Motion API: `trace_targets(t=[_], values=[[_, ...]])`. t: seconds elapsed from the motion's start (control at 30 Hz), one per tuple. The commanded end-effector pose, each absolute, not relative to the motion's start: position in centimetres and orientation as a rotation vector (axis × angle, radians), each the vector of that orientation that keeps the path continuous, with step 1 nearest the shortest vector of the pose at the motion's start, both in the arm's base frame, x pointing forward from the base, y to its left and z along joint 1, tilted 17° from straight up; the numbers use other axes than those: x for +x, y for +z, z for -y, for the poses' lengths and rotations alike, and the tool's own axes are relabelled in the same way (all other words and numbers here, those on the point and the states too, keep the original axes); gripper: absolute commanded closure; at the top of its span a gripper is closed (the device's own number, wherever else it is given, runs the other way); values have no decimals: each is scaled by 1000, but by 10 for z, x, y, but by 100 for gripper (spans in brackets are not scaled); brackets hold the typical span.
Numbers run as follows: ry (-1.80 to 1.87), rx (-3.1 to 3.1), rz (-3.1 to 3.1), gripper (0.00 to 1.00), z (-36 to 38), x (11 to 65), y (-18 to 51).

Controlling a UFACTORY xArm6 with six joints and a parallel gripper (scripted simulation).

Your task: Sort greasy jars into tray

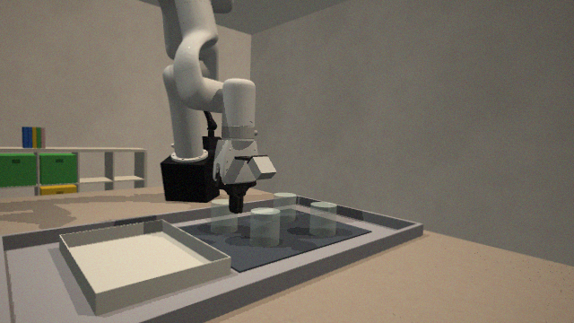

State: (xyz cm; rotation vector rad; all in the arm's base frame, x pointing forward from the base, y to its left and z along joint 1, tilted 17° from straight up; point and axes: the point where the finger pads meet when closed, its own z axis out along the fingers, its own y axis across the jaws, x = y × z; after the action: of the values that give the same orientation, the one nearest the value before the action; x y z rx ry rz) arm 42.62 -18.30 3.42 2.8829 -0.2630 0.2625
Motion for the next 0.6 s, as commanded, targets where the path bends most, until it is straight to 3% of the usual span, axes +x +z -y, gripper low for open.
trace_targets(t=[0.0,0.57], values=[[267,2882,263,100,183,427,35],[267,2882,263,100,183,425,35]])
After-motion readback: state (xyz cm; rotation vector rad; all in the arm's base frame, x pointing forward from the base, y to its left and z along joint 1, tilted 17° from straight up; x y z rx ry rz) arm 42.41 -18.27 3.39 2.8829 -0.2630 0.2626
